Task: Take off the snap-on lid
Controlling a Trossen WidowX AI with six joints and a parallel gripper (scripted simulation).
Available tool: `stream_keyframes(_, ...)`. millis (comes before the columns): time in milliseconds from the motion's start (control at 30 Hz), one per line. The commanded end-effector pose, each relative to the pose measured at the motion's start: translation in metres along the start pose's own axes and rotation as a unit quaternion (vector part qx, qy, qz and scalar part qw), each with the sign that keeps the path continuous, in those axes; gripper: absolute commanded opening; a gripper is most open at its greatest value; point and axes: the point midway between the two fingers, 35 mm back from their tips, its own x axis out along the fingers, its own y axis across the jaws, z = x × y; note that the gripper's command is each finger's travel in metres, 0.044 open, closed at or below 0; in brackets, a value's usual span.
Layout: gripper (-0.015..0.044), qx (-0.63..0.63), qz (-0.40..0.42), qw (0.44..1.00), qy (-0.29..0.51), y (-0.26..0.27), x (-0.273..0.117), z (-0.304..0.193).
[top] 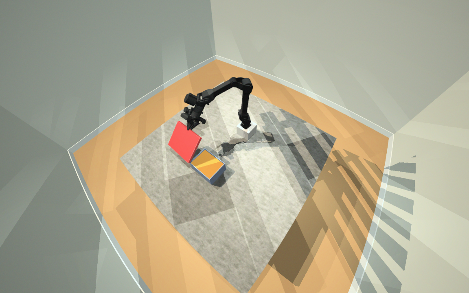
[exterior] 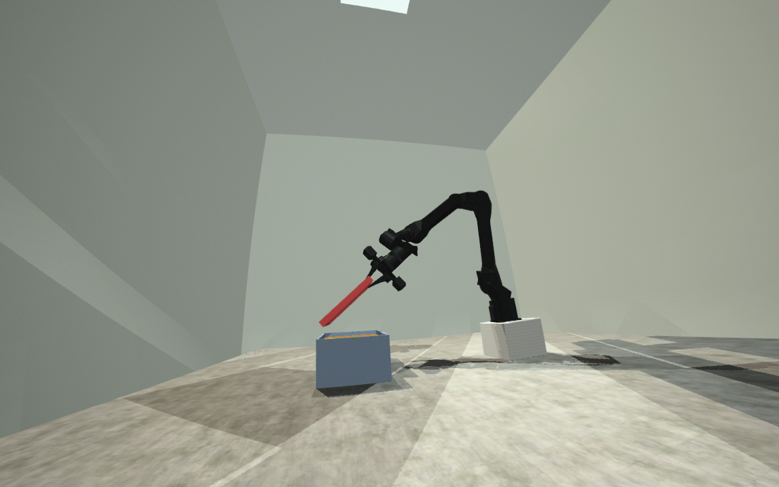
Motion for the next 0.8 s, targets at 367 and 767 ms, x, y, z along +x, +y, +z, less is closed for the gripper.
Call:
stream_keyframes(367, 0.0000, -0.006, 0.006, 1.000, 0.000, 0.002, -0.005, 0.031)
stream_keyframes(767, 0.0000, -0.007, 0.006, 1.000, 0.000, 0.000, -0.007, 0.055)
